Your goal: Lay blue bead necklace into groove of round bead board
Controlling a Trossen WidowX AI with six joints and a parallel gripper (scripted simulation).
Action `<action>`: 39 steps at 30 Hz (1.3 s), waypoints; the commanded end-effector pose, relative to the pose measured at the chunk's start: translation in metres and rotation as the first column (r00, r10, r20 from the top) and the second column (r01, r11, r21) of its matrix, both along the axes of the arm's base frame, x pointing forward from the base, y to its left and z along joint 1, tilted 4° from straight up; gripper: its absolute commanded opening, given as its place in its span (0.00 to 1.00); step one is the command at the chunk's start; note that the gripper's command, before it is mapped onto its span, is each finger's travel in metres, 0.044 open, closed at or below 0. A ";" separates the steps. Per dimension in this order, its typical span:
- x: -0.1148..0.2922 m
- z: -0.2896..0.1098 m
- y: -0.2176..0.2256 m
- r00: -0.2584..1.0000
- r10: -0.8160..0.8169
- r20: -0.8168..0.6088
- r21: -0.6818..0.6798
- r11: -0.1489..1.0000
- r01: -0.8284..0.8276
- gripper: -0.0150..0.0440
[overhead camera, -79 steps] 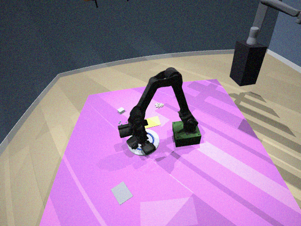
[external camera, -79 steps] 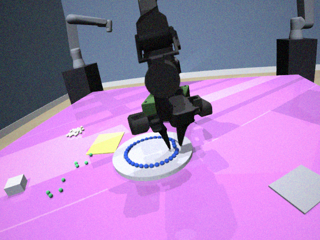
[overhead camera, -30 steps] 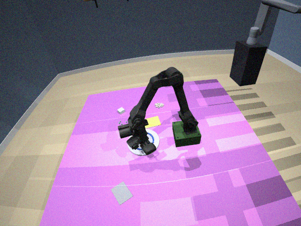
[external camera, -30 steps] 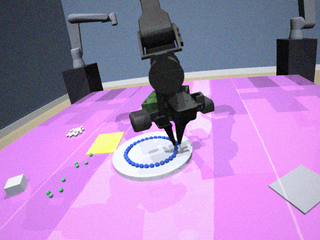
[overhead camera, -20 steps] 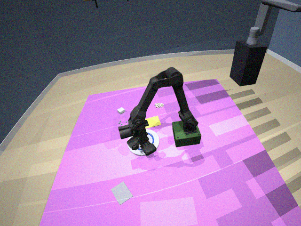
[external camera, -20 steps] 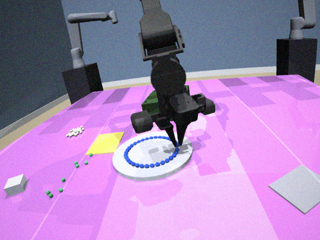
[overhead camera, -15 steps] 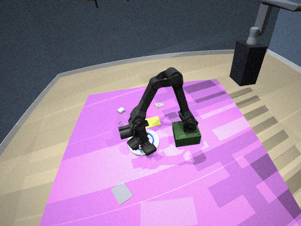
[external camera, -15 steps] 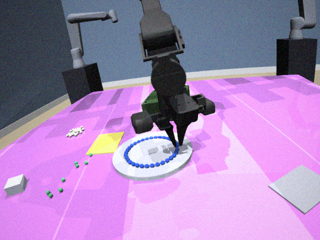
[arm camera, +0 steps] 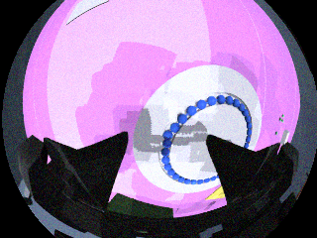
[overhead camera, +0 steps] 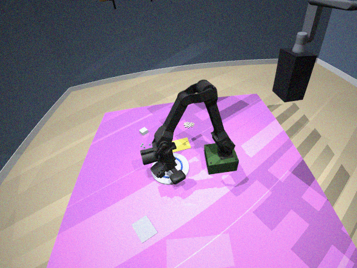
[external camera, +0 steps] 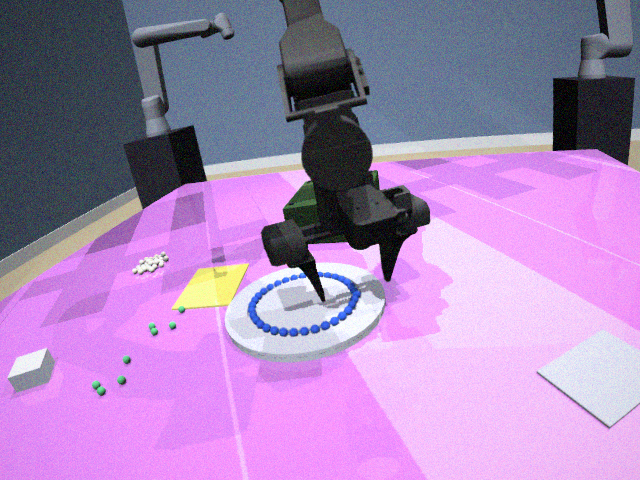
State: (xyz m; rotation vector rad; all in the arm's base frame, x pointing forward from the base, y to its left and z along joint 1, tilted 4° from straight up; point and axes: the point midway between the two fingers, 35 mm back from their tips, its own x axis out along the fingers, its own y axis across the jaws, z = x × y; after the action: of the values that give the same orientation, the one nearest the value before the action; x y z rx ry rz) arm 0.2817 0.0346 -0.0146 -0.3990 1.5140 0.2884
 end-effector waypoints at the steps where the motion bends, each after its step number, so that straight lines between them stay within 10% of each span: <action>1: 0.000 0.003 0.000 1.000 -0.006 -0.001 -0.004 1.000 0.006 1.00; 29: 0.000 0.003 0.000 1.000 -0.006 -0.001 -0.004 1.000 0.006 1.00; 39: -0.005 0.083 0.005 1.000 -0.001 -0.002 0.000 1.000 0.001 1.00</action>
State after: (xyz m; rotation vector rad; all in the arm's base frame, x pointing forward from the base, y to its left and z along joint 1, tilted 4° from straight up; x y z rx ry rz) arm 0.2810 0.0388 0.0514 -0.3995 1.5118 0.2896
